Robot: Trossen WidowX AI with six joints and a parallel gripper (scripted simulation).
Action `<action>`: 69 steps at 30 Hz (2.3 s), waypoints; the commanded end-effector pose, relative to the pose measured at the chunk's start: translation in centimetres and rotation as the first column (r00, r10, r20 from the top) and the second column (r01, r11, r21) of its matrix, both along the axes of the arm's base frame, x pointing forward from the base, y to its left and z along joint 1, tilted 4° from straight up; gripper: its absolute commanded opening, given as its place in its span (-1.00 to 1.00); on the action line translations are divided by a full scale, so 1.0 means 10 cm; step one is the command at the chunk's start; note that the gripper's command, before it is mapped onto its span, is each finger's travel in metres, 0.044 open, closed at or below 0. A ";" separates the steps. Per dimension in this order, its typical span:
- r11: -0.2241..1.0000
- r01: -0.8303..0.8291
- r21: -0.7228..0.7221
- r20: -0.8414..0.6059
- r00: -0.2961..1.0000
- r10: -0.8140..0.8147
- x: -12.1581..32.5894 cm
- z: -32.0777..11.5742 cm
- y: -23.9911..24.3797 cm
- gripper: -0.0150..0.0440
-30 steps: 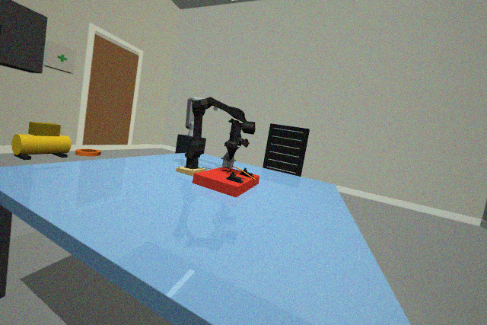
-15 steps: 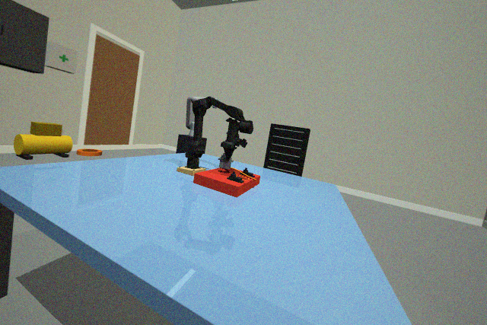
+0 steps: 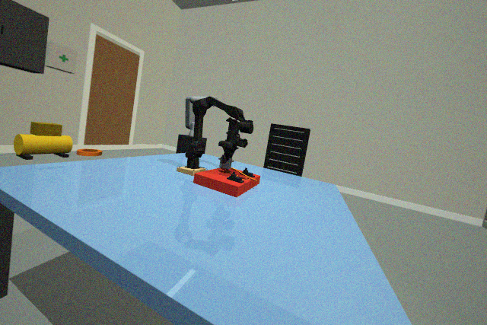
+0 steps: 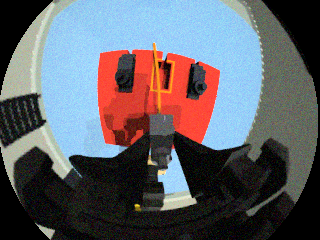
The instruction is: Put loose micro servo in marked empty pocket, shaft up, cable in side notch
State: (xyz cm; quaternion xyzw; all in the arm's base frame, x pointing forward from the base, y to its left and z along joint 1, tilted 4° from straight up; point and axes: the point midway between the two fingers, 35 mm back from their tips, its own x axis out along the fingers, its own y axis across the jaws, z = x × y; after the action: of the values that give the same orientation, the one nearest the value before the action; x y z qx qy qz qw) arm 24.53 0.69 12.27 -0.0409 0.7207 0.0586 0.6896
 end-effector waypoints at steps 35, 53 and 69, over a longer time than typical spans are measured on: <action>0.996 0.089 -0.006 0.006 0.996 -0.089 1.06 -0.05 0.05 -0.49; 0.996 0.089 -0.006 0.006 0.996 -0.089 1.05 -0.23 0.06 -0.49; 0.996 0.089 -0.006 0.006 0.996 -0.089 1.05 -0.31 0.06 -0.49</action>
State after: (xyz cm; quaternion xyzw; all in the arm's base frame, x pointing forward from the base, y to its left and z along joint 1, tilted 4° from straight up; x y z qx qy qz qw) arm 34.95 1.28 9.40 -0.0113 0.7205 0.0273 0.6928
